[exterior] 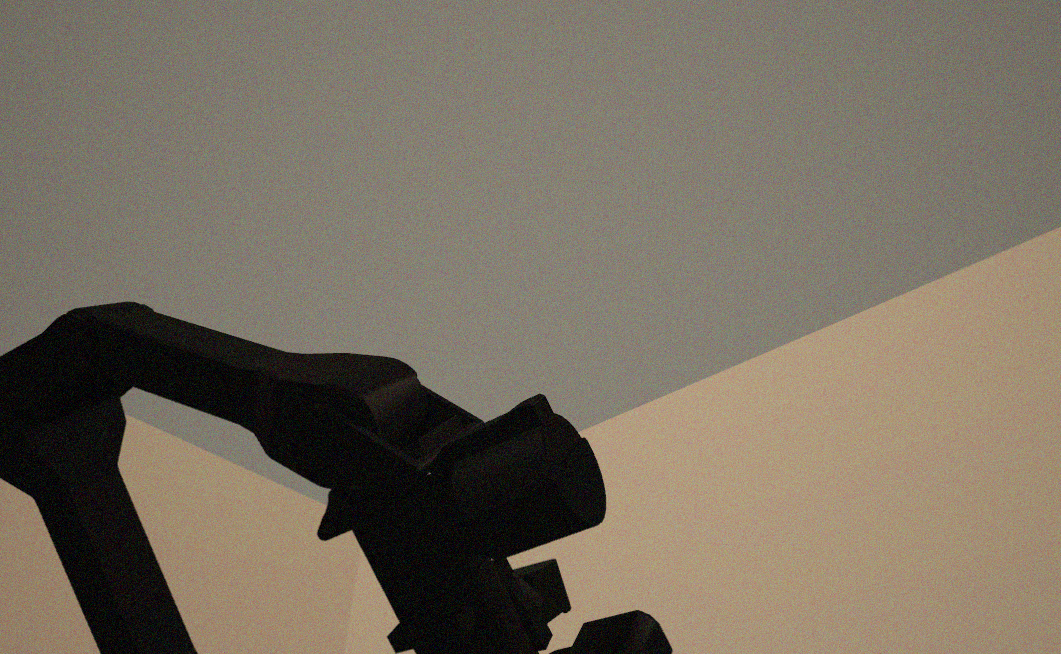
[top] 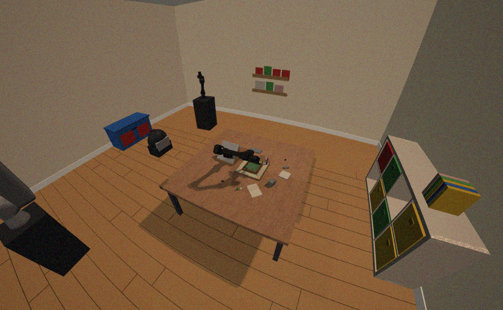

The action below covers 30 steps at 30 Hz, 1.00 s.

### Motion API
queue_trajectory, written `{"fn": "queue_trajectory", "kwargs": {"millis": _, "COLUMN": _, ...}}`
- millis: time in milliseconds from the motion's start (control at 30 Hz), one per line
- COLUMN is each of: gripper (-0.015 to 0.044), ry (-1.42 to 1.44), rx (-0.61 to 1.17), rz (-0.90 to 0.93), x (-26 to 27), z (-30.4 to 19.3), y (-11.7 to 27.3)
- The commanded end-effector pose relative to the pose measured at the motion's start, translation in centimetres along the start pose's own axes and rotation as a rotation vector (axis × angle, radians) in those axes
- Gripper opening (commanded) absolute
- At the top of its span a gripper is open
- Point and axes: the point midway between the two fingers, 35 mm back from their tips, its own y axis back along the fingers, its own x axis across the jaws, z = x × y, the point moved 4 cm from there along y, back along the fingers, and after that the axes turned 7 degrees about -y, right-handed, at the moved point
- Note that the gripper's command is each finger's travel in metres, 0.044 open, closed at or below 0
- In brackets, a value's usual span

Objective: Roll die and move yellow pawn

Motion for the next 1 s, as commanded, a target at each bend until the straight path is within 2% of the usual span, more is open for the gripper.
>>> {"fn": "queue_trajectory", "kwargs": {"millis": 0, "gripper": 0.0000, "ry": 0.002, "rx": -0.013, "rz": -0.015, "x": -0.46, "z": 0.59, "y": 2.21}}
{"fn": "queue_trajectory", "kwargs": {"millis": 633, "gripper": 0.0000, "ry": 0.008, "rx": -0.007, "rz": -0.017, "x": -0.28, "z": 0.43, "y": 1.99}}
{"fn": "queue_trajectory", "kwargs": {"millis": 967, "gripper": 0.0263, "ry": 0.006, "rx": -0.009, "rz": -0.016, "x": -0.22, "z": 1.38, "y": 2.83}}
